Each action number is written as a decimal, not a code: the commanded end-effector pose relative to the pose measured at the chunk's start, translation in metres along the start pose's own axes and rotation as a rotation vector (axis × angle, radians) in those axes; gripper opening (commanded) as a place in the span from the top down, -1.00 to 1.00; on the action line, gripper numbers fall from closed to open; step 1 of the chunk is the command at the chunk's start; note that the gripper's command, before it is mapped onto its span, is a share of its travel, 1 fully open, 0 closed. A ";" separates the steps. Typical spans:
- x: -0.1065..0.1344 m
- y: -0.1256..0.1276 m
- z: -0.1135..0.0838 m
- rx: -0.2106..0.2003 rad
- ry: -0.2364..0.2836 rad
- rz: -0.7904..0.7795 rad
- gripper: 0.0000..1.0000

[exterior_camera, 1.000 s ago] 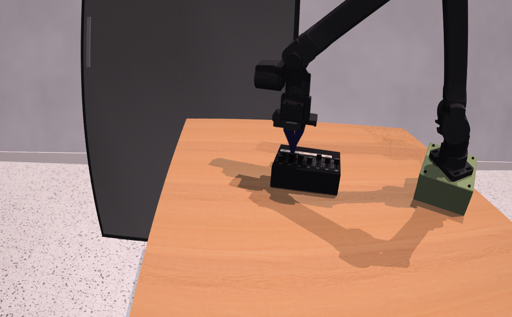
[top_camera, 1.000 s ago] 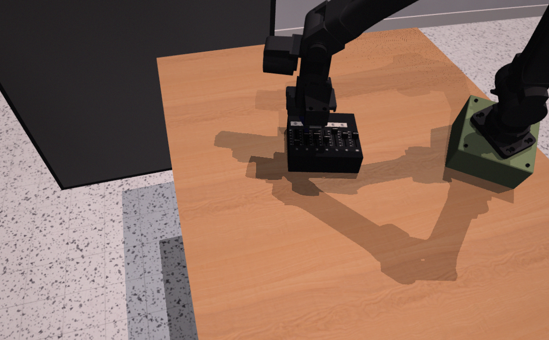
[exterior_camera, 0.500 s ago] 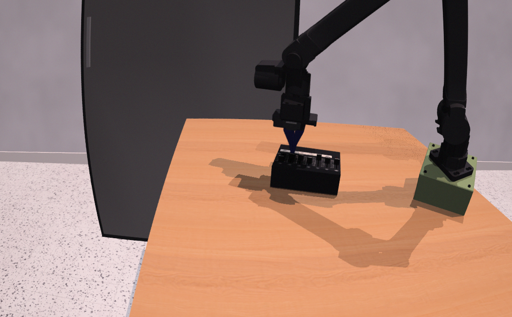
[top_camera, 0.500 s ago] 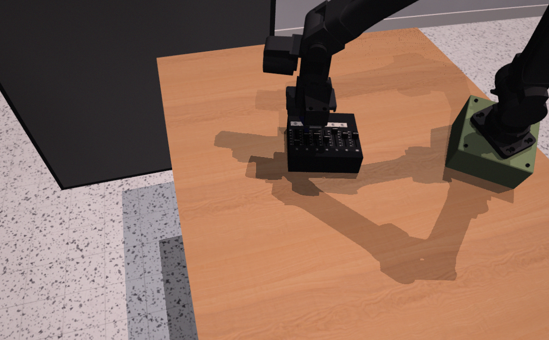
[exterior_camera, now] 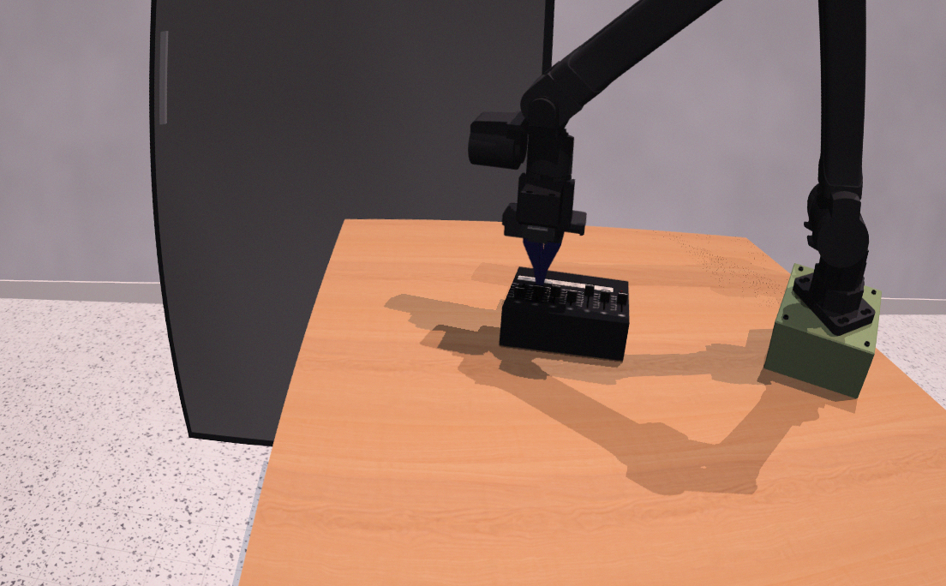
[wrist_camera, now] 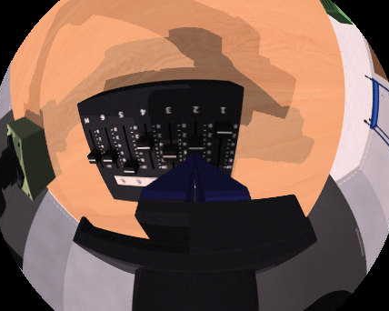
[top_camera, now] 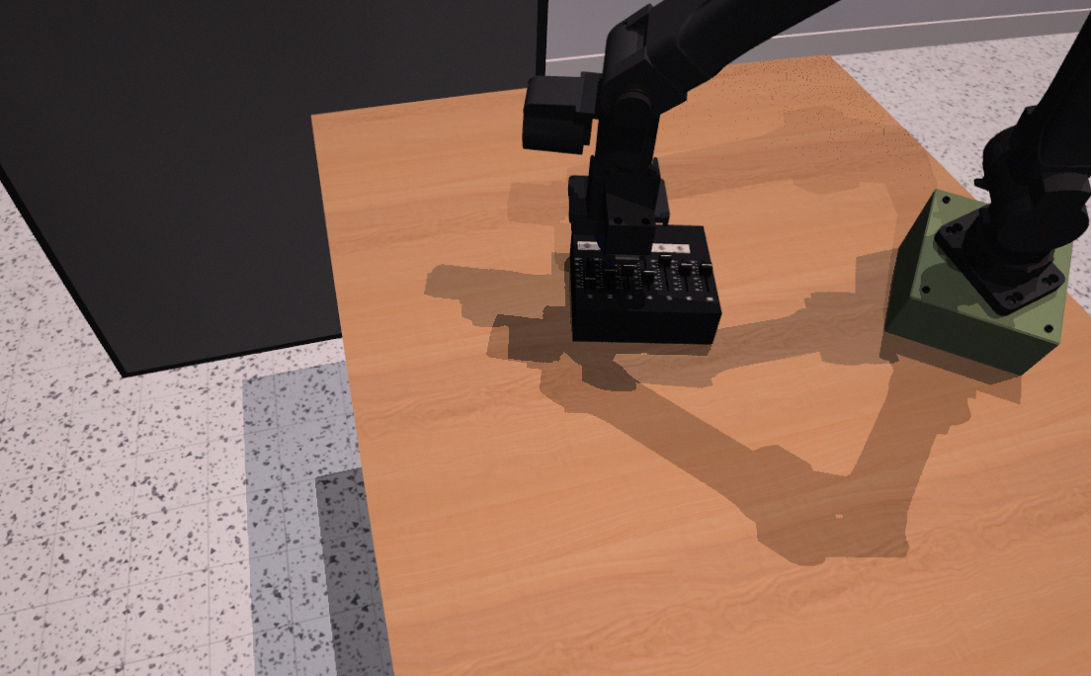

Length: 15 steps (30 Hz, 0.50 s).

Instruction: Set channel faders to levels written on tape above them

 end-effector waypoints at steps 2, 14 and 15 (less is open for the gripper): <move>-0.010 -0.005 -0.012 0.034 0.008 -0.016 1.00; -0.010 -0.006 -0.012 0.037 0.009 -0.019 1.00; -0.010 -0.006 -0.012 0.037 0.009 -0.019 1.00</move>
Point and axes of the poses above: the point where the finger pads meet when closed, its own z axis out along the fingers, its own y axis across the jaws, x = y × z, the point moved 10 cm from there along -z, back along the fingers, and after that the axes turned 11 degrees about -z, right-handed, at the moved point
